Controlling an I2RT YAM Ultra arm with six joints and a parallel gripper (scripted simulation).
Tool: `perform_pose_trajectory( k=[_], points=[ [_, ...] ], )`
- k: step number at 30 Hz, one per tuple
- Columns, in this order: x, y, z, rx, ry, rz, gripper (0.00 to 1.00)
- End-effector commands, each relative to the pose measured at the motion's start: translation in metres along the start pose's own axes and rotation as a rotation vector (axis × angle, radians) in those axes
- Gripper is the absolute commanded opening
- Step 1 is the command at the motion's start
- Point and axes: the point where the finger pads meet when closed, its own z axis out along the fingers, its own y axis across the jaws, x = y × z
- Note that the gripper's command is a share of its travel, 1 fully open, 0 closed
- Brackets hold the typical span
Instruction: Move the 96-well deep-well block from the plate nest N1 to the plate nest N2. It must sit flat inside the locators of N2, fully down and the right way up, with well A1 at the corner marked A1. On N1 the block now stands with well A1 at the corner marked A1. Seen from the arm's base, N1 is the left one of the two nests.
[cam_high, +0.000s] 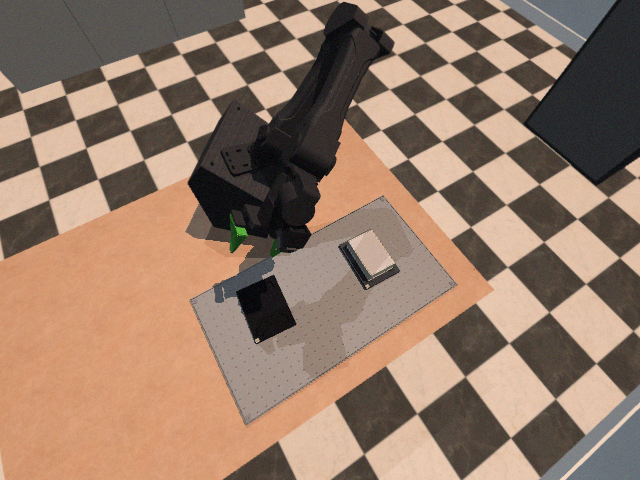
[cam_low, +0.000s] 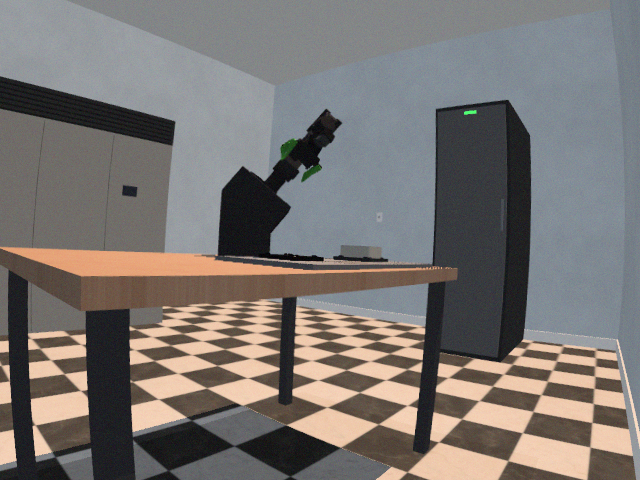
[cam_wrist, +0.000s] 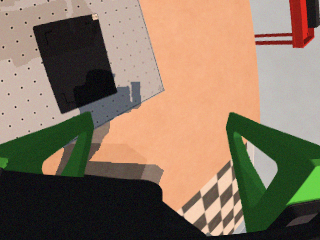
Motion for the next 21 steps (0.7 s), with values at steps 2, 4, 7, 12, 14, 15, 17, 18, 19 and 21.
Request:
perform_pose_trajectory(
  k=[2,4,7,12,14,15,17,18,19,21],
  points=[
    [-0.017,0.014,-0.002,-0.009,-0.029,0.029,1.0],
    [-0.019,0.018,-0.001,-0.042,-0.028,0.023,1.0],
    [-0.022,0.028,-0.001,-0.079,-0.028,0.015,1.0],
    [-0.03,0.051,0.001,-0.144,-0.023,0.003,1.0],
    [-0.033,0.061,0.001,-0.148,-0.022,0.002,1.0],
    [-0.034,0.066,0.001,-0.149,-0.022,0.002,1.0],
    [-0.036,0.076,0.001,-0.181,-0.017,-0.005,1.0],
    [-0.037,0.081,0.001,-0.213,-0.012,-0.011,1.0],
    [-0.038,0.086,0.001,-0.217,-0.012,-0.012,1.0],
    [-0.039,0.09,0.001,-0.217,-0.012,-0.012,1.0]
  ],
)
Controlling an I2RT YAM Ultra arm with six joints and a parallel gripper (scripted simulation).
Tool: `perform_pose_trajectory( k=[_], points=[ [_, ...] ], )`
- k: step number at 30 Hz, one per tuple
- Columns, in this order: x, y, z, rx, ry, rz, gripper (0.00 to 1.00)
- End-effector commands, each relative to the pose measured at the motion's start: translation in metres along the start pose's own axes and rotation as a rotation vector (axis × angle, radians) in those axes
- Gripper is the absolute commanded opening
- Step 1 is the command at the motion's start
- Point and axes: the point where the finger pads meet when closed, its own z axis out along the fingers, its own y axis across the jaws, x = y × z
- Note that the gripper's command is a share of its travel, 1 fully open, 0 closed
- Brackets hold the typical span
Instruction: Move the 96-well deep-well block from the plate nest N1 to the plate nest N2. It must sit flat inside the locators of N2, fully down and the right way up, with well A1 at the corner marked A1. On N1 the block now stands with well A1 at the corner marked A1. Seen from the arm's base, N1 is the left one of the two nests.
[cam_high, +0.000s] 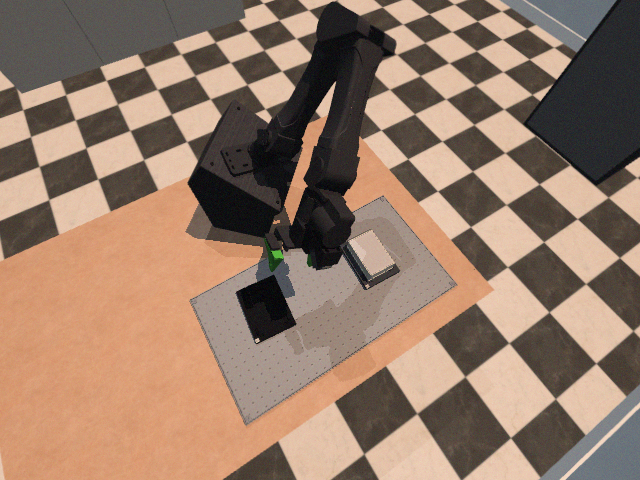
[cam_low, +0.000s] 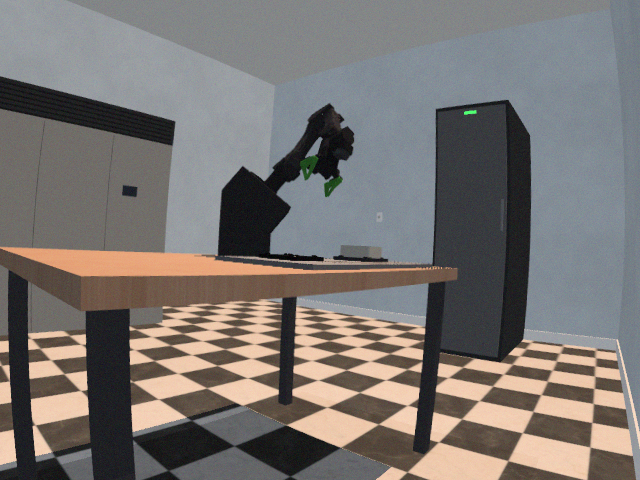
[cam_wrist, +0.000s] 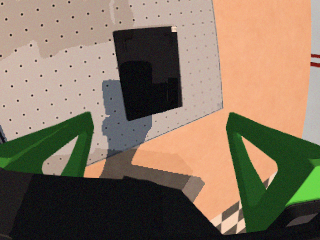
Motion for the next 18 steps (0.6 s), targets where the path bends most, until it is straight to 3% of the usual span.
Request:
perform_pose_trajectory(
  k=[1,2,4,9,11,16,18],
  points=[
    [-0.01,0.002,-0.004,-0.003,-0.025,0.029,1.0],
    [-0.011,0.007,-0.003,-0.003,-0.025,0.029,1.0],
    [-0.013,0.017,-0.001,-0.067,-0.01,0.016,1.0],
    [-0.016,0.041,0.003,-0.071,-0.009,0.015,1.0],
    [-0.017,0.051,0.004,-0.134,0.011,0.002,1.0],
    [-0.019,0.076,0.007,-0.138,0.012,0.002,1.0],
    [-0.019,0.076,0.007,-0.138,0.012,0.002,1.0]
  ],
)
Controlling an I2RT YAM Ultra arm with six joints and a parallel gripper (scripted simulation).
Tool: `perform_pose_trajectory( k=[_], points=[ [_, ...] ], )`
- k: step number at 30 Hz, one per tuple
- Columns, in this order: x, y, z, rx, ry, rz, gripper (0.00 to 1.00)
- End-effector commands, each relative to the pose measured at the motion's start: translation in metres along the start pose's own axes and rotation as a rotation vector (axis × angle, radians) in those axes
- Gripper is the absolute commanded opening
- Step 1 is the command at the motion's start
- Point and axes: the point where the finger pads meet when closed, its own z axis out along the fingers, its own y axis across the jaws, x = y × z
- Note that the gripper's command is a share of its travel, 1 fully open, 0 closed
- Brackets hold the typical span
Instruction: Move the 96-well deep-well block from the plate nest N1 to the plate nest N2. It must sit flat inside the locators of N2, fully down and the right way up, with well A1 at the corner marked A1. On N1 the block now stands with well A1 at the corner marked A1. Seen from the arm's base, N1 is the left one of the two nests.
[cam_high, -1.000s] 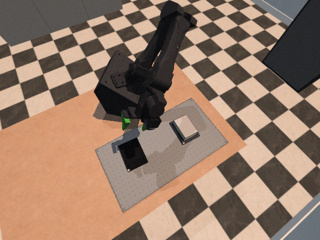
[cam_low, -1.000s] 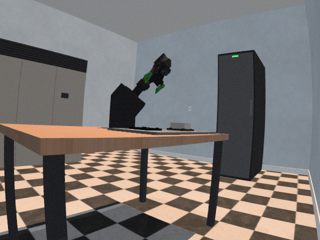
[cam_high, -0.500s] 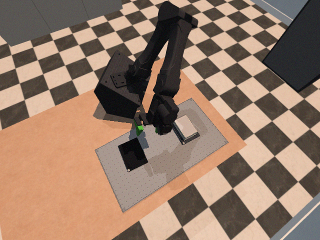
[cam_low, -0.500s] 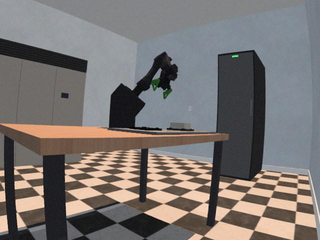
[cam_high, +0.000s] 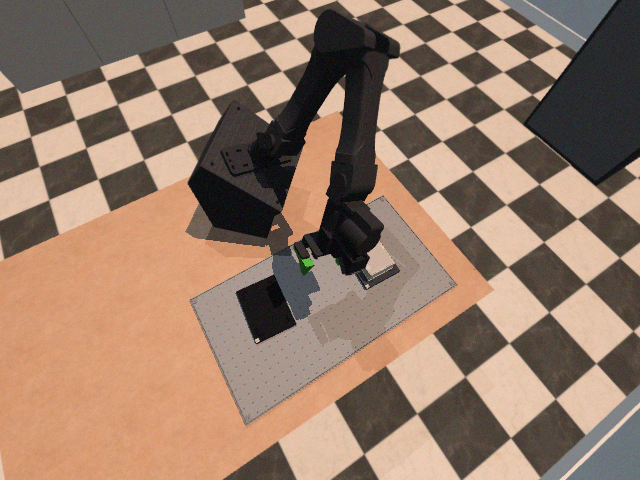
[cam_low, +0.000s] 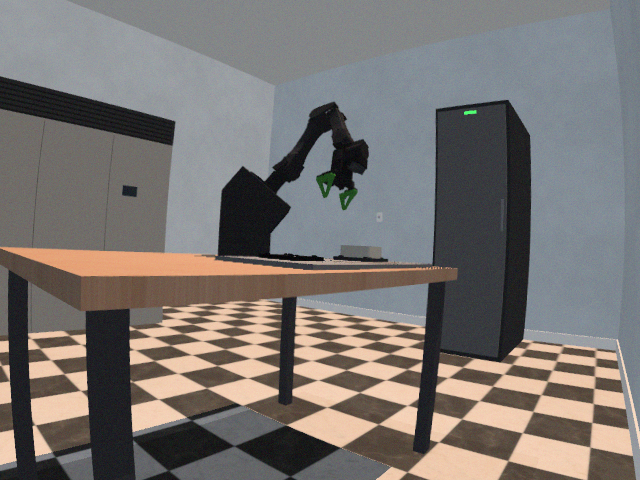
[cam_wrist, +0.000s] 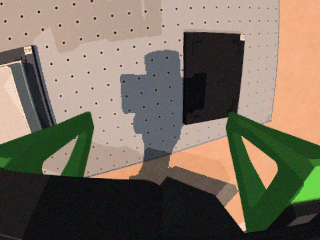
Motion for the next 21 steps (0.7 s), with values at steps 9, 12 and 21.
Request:
perform_pose_trajectory(
  k=[9,12,21],
  points=[
    [-0.01,0.04,0.005,-0.104,0.024,0.014,1.0],
    [-0.009,0.054,0.008,-0.104,0.024,0.014,1.0],
    [-0.004,0.089,0.012,-0.165,0.059,0.001,1.0]
  ],
)
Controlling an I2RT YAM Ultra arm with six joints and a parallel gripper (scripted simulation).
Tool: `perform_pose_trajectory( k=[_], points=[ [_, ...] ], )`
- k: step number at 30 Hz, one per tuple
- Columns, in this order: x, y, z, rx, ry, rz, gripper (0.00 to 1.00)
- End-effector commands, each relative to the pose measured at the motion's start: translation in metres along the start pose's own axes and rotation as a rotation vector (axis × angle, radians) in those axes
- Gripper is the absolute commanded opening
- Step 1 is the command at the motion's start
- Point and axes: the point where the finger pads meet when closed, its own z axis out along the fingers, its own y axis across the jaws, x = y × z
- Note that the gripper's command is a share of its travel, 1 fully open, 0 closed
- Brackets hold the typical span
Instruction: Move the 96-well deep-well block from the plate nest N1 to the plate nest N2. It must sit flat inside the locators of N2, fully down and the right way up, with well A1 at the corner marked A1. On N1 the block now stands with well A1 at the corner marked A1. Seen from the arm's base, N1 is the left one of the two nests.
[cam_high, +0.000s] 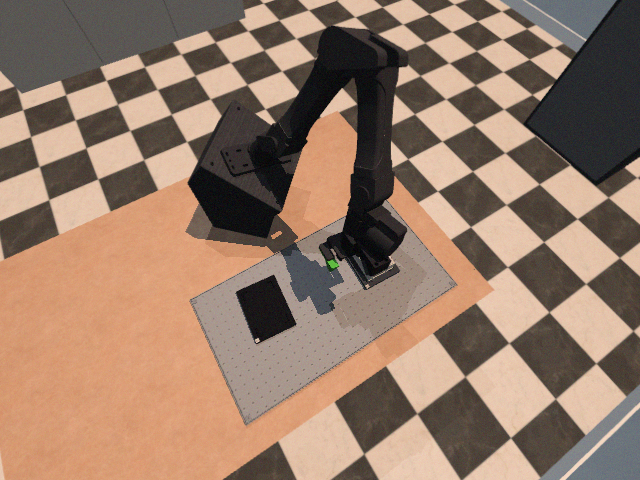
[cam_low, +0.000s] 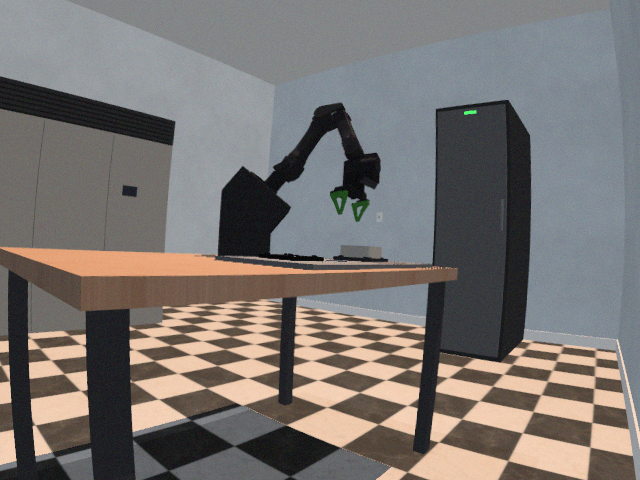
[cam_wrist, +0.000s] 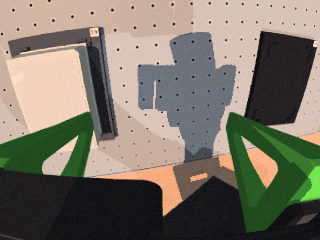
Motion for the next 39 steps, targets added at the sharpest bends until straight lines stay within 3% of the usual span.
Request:
perform_pose_trajectory(
  k=[1,3,8,10,17,19,25,39],
  points=[
    [-0.007,0.014,-0.001,-0.005,-0.025,0.017,1.0],
    [-0.005,0.024,0.002,-0.059,0.013,0.005,1.0],
    [0.0,0.048,0.008,-0.063,0.015,0.004,1.0],
    [0.003,0.057,0.01,-0.114,0.057,-0.008,1.0],
    [0.011,0.08,0.015,-0.118,0.059,-0.009,1.0],
    [0.015,0.09,0.017,-0.165,0.105,-0.021,1.0],
    [0.025,0.115,0.021,-0.169,0.108,-0.022,1.0],
    [0.025,0.115,0.021,-0.169,0.108,-0.022,1.0]
  ],
)
